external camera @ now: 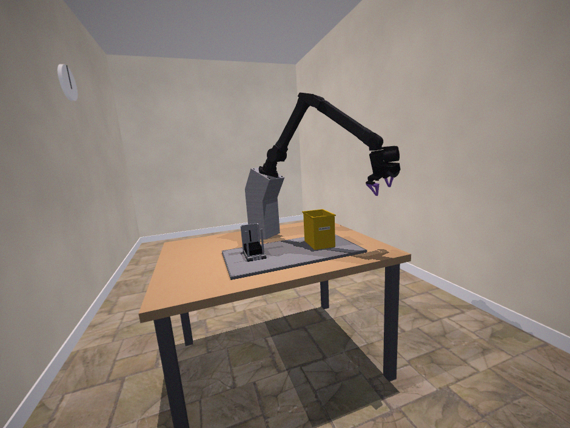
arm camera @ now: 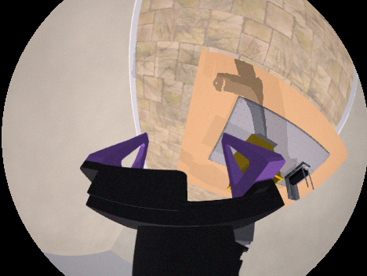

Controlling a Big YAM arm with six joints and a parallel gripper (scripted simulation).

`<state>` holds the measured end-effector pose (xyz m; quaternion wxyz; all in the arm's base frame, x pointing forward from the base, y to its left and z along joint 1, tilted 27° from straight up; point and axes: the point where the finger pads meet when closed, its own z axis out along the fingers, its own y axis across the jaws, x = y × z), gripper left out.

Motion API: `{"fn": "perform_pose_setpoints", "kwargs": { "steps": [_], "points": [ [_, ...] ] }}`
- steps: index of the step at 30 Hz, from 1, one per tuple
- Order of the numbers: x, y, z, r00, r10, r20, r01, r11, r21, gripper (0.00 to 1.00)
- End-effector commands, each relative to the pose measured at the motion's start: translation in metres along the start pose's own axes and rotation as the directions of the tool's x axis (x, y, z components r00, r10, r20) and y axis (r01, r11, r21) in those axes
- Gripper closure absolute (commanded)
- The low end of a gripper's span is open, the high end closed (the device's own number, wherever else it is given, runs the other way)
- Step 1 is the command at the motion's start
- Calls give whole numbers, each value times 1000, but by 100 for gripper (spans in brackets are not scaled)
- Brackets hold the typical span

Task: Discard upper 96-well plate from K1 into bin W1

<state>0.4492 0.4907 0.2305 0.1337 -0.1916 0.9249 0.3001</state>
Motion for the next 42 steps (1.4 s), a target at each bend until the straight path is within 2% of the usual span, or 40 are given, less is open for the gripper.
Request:
{"fn": "perform_pose_setpoints", "kwargs": {
  "steps": [1, 17, 18, 19, 21, 23, 25, 29, 30, 31, 34, 35, 36, 42],
  "points": [
    [-3, 4, -6, 1000, -5, 12, 5, 1000, -6, 0],
    [-3, 4, -6, 1000, -5, 12, 5, 1000, -6, 0],
    [-11, 13, -25, 997, -14, 75, 14, 1000, 2, 0],
    [-17, -1, -29, 996, -7, 87, 6, 1000, 14, 0],
    [-18, -10, -29, 996, -24, 85, 23, 1000, 11, 0],
    [-15, -29, -14, 998, -14, 59, 12, 1000, 22, 0],
    [-14, -44, -5, 999, -7, 45, 6, 1000, 28, 0],
    [-16, -65, -6, 999, -6, 43, 5, 1000, 30, 0],
    [-17, -61, -13, 999, -9, 49, 7, 1000, 28, 0],
    [-23, -56, -32, 996, -16, 93, 11, 999, 52, 0],
    [-24, -61, -32, 995, -16, 99, 10, 998, 57, 0],
    [-19, -56, -25, 996, -28, 83, 24, 999, 46, 0],
    [-23, -73, -27, 996, -13, 89, 8, 998, 54, 0],
    [-16, -116, -7, 998, 3, 55, -7, 998, 67, 0]
  ]
}}
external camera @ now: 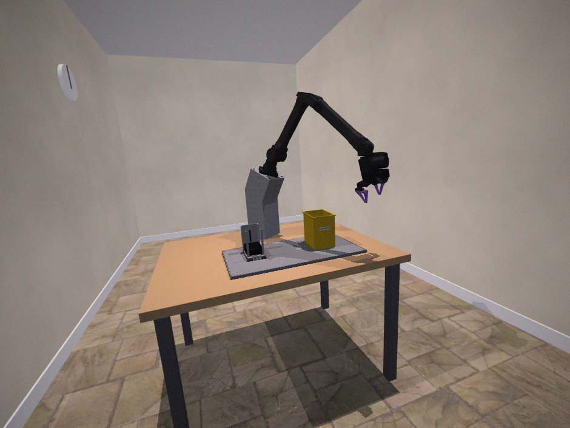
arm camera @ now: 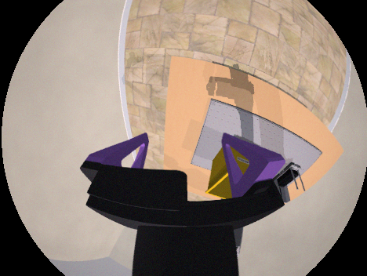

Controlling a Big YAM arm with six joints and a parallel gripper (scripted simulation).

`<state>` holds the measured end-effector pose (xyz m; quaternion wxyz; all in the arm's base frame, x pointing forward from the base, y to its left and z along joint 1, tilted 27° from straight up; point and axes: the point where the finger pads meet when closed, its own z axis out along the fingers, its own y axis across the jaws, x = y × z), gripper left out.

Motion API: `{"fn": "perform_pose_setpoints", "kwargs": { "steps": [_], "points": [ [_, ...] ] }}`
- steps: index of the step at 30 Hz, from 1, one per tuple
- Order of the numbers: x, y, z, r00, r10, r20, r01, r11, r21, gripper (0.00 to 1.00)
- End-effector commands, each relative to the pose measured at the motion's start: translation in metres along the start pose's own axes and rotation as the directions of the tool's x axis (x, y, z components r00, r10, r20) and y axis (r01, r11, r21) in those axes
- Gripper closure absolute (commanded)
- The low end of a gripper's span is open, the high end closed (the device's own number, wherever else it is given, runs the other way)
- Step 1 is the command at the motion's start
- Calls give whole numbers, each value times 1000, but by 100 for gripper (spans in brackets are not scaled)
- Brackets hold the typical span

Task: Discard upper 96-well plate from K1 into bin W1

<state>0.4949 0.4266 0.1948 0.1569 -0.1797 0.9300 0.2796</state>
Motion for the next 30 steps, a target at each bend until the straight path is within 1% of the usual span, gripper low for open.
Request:
{"fn": "perform_pose_setpoints", "kwargs": {
  "steps": [1, 4, 5, 6, 7, 9, 10, 14, 18, 19, 20, 21, 24, 26, 27, 30],
  "points": [
    [-6, -35, -1, 1000, 1, 14, -1, 1000, 14, 0],
    [-6, -43, 0, 1000, 1, 14, -1, 1000, 15, 0],
    [-14, -36, -24, 998, -7, 64, 5, 999, 39, 0],
    [-15, -40, -26, 998, -7, 67, 4, 999, 43, 0],
    [-14, -45, -26, 998, -7, 67, 4, 999, 42, 0],
    [-14, -45, -26, 998, -7, 67, 4, 999, 42, 0],
    [-9, -56, -13, 999, 2, 45, -4, 999, 43, 0],
    [-2, -83, -2, 1000, 12, 23, -13, 999, 50, 0],
    [0, -103, -2, 1000, 12, 23, -13, 999, 50, 0],
    [0, -105, -2, 1000, 12, 23, -13, 999, 50, 0],
    [-3, -100, -11, 999, 6, 36, -8, 999, 49, 0],
    [-9, -97, -26, 997, 3, 74, -8, 997, 78, 0],
    [-6, -111, -26, 997, 4, 72, -9, 997, 75, 0],
    [-6, -111, -26, 997, 4, 72, -9, 997, 75, 0],
    [0, -123, -15, 999, 14, 50, -18, 997, 79, 0],
    [8, -144, -5, 999, 24, 31, -26, 996, 83, 0]
  ]
}}
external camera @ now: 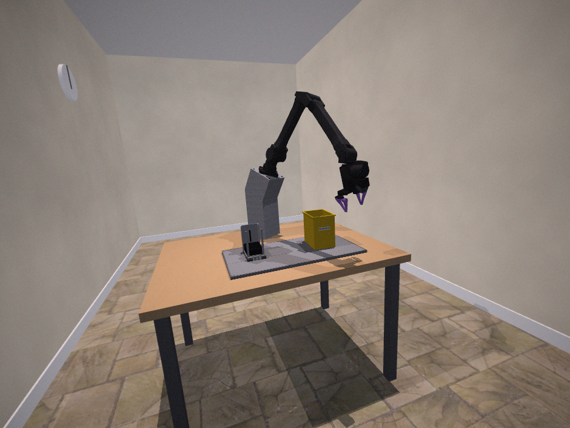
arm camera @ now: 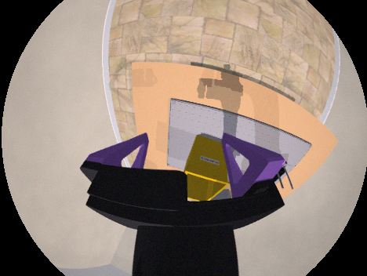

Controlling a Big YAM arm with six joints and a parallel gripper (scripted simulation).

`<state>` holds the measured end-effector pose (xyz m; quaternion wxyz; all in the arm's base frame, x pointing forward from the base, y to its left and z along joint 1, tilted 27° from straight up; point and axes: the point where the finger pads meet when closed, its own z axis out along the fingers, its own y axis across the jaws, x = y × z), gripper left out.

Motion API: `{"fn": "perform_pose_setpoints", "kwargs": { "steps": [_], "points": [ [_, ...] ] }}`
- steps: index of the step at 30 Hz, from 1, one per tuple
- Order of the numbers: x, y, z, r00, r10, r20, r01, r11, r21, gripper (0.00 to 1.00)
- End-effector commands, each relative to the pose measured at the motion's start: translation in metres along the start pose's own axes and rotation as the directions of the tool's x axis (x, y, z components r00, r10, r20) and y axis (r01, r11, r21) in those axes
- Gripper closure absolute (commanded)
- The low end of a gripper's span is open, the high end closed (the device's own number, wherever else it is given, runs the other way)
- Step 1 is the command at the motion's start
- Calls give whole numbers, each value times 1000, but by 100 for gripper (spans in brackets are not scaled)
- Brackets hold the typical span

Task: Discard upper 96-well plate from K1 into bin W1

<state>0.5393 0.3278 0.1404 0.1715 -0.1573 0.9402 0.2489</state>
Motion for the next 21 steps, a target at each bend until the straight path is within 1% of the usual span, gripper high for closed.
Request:
{"fn": "perform_pose_setpoints", "kwargs": {
  "steps": [1, 4, 5, 6, 8, 9, 11, 13, 15, 18, 20, 21],
  "points": [
    [2, -28, 2, 1000, -3, 5, 2, 1000, 9, 0],
    [5, -44, 1, 1000, -2, 5, 2, 1000, 9, 0],
    [5, -44, 1, 1000, -2, 5, 2, 1000, 9, 0],
    [-5, -38, -21, 999, -8, 54, 6, 999, 40, 0],
    [-2, -48, -21, 999, -7, 52, 5, 999, 39, 0],
    [2, -55, -15, 999, -2, 39, 1, 999, 37, 0],
    [9, -69, -8, 1000, 4, 26, -5, 999, 39, 0],
    [9, -69, -8, 1000, 4, 26, -5, 999, 39, 0],
    [15, -82, -1, 1000, 10, 12, -11, 999, 41, 0],
    [20, -97, -1, 1000, 11, 11, -11, 999, 41, 0],
    [21, -101, -1, 1000, 12, 8, -13, 999, 42, 0],
    [11, -96, -23, 998, 5, 57, -9, 997, 73, 0]
  ]
}}
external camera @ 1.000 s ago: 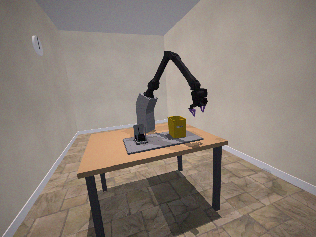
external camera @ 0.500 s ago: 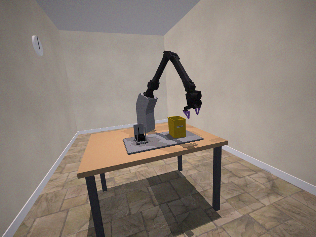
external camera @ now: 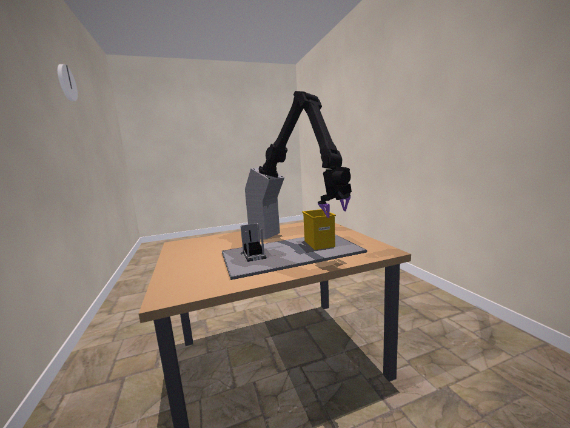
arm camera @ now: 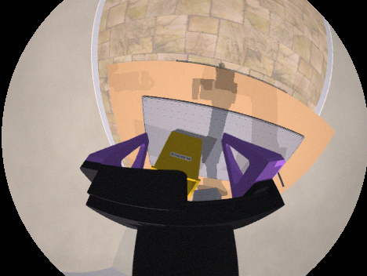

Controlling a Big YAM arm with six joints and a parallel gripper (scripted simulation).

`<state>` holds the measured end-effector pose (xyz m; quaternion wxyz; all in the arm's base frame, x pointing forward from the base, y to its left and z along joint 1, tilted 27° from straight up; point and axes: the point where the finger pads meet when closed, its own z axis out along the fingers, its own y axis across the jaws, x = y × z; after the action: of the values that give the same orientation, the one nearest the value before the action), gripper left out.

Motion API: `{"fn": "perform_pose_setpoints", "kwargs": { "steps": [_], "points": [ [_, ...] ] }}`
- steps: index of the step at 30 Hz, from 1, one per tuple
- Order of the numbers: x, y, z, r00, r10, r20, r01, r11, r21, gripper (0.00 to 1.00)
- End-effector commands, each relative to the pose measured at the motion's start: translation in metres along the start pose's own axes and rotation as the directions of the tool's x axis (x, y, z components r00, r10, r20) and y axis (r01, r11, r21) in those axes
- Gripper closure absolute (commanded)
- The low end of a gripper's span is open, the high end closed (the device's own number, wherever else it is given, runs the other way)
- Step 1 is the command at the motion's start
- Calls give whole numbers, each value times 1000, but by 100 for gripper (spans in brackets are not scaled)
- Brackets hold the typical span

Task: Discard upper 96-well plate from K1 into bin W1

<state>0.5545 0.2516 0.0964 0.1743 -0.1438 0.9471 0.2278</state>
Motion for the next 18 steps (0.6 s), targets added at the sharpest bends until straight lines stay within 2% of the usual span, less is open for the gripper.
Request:
{"fn": "perform_pose_setpoints", "kwargs": {
  "steps": [1, 7, 9, 10, 12, 13, 18],
  "points": [
    [-8, -15, -22, 998, -11, 54, 10, 1000, 25, 0],
    [14, -52, -2, 1000, 7, 12, -7, 1000, 22, 0],
    [14, -52, -2, 1000, 7, 12, -7, 1000, 22, 0],
    [13, -54, -8, 1000, 2, 22, -3, 1000, 22, 0],
    [18, -65, -6, 1000, 4, 18, -5, 1000, 23, 0],
    [10, -63, -23, 999, 4, 54, -7, 998, 55, 0],
    [31, -92, -8, 1000, 19, 21, -20, 999, 50, 0]
  ]
}}
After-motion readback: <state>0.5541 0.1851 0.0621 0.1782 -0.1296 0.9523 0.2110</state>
